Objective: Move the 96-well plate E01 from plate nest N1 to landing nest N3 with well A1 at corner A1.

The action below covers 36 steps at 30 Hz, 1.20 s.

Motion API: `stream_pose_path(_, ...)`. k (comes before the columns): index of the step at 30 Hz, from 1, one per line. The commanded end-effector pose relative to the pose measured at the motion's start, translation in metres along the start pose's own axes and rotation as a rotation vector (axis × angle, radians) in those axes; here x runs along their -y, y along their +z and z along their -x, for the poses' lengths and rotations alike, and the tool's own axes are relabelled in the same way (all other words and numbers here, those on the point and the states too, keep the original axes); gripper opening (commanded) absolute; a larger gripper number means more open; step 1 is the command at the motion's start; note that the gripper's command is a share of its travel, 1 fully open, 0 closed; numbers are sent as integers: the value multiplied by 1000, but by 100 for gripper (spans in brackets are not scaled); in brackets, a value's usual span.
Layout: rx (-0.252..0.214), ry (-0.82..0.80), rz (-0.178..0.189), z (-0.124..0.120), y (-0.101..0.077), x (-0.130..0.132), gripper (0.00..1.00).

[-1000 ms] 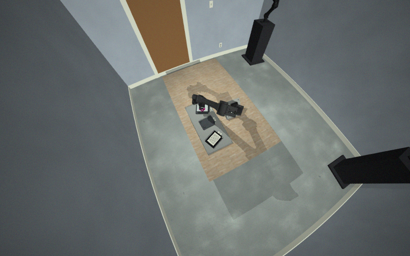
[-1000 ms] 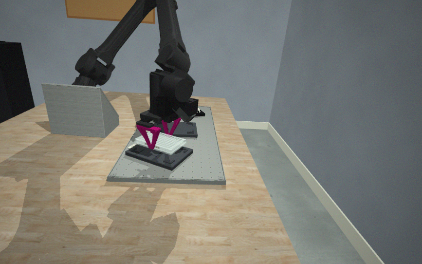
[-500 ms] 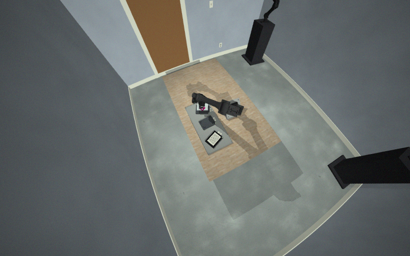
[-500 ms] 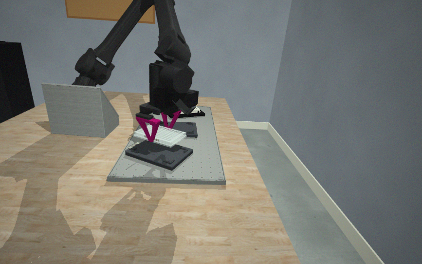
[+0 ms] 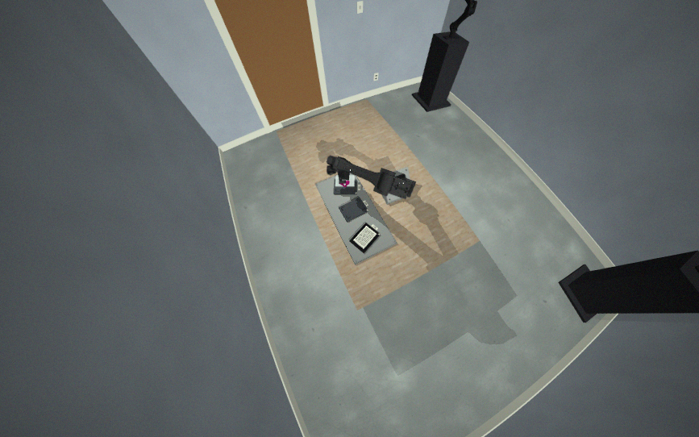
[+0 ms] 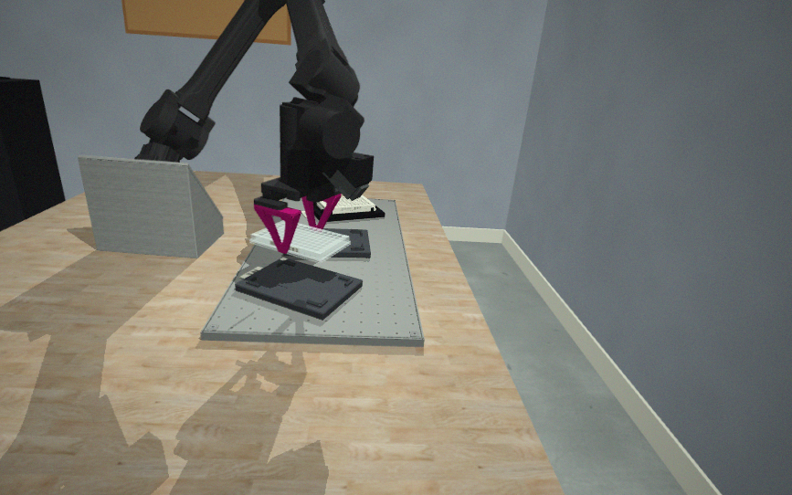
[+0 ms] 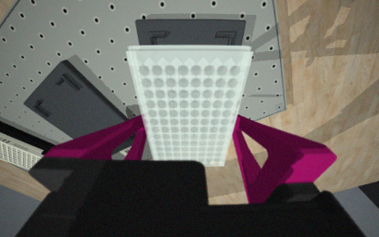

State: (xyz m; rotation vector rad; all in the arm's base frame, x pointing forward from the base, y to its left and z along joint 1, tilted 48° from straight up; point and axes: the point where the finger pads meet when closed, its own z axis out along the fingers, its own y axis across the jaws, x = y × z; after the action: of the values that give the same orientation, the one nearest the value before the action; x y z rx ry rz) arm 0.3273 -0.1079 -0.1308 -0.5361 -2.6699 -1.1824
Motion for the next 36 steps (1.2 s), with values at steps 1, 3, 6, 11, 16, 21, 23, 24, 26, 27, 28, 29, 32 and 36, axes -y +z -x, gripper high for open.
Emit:
stream_pose_path(1,78,-28,-12,23,-38,3,0)
stream_pose_path(3,78,-28,-12,23,-42,3,0)
stream_pose_path(6,77,-27,-10,23,-43,3,0)
stream_pose_path(11,53,3,2,12,-32,6,0)
stream_pose_path(16,53,3,2,12,-32,6,0)
stream_pose_path(21,53,3,2,12,-32,6,0)
stream_pose_path(23,53,3,2,12,-32,6,0)
stream_pose_path(24,53,3,2,12,-32,6,0)
stream_pose_path(26,53,3,2,12,-32,6,0)
stream_pose_path(27,53,3,2,12,-32,6,0)
stream_pose_path(28,53,3,2,12,-32,6,0)
stream_pose_path(29,53,3,2,12,-32,6,0)
stream_pose_path(32,53,3,2,12,-32,6,0)
stream_pose_path(36,53,3,2,12,-32,6,0)
